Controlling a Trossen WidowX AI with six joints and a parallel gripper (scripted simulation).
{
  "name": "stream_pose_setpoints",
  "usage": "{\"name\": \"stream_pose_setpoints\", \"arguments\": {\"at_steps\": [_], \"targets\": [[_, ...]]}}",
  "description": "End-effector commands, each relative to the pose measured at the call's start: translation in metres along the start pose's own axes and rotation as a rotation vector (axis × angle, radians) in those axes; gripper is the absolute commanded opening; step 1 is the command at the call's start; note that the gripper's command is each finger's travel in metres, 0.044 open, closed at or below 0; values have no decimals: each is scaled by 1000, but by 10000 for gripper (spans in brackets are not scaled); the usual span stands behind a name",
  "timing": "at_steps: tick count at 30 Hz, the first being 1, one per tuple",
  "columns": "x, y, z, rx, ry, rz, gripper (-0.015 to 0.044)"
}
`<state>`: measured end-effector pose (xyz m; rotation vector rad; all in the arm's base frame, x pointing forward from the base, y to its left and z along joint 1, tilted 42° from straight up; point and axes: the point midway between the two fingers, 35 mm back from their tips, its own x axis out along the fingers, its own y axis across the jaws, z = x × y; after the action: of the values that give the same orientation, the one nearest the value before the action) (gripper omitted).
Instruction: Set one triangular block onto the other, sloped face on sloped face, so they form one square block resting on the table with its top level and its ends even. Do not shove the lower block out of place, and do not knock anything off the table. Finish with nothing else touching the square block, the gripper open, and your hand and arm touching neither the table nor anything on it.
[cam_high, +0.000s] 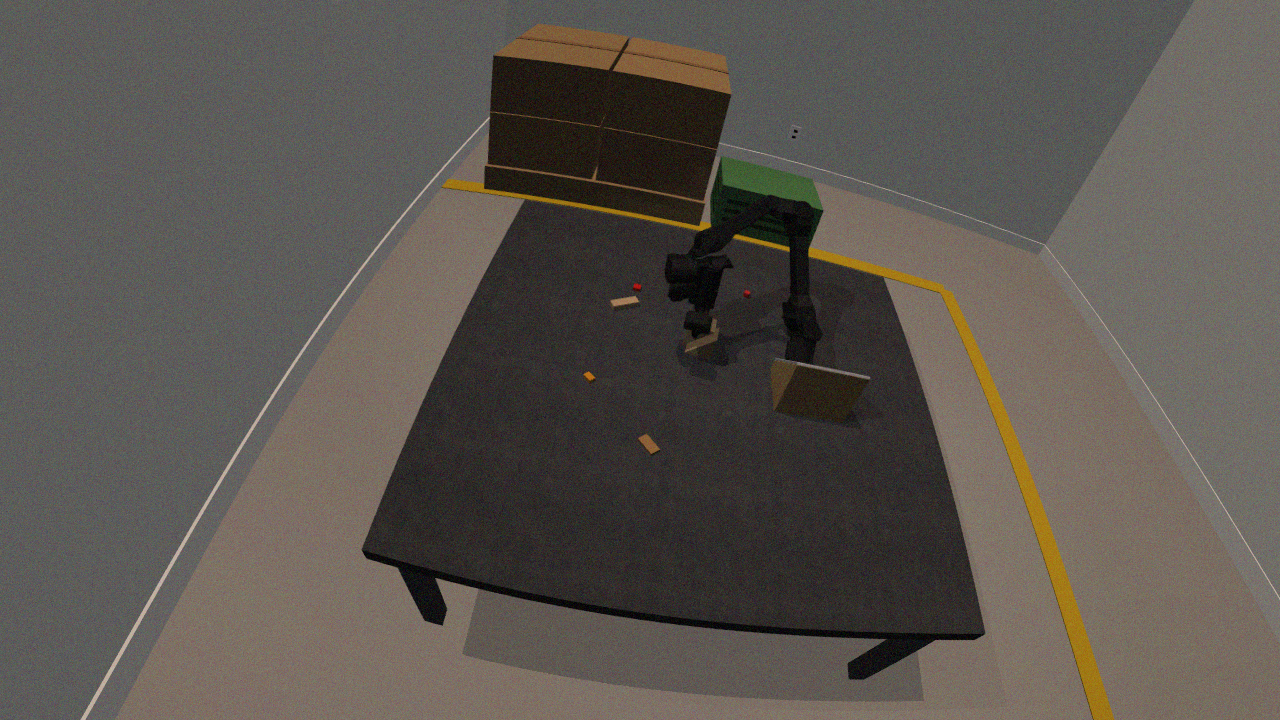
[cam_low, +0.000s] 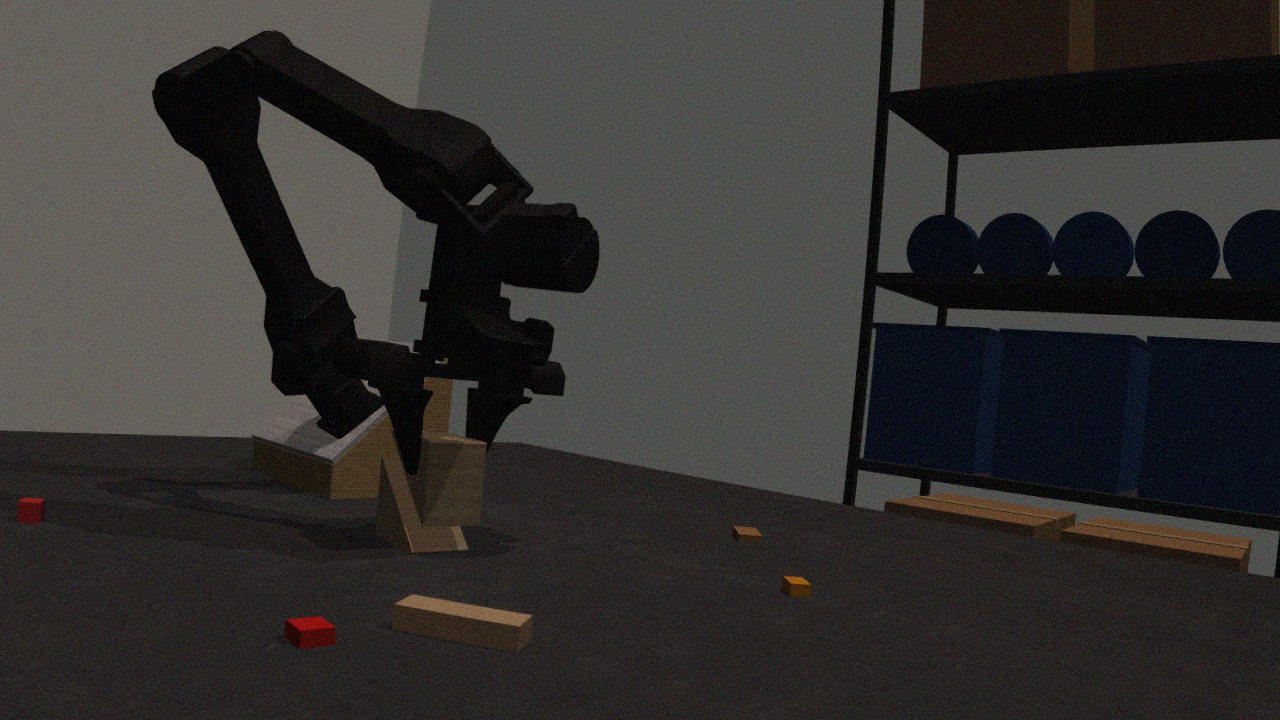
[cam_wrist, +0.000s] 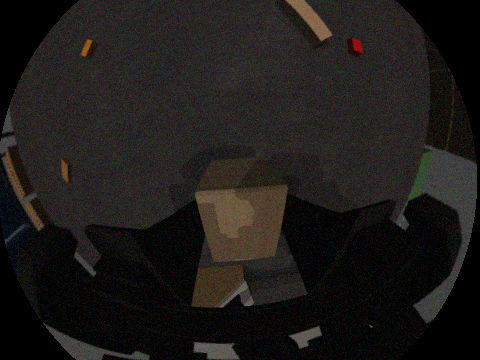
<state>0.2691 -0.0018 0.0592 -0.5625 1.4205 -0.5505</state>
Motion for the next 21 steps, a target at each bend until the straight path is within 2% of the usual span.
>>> {"name": "stream_pose_setpoints", "arguments": {"at_steps": [1, 21], "targets": [[1, 0, 0, -6, -2, -5, 0], [3, -1, 0, -9, -3, -9, 0]]}}
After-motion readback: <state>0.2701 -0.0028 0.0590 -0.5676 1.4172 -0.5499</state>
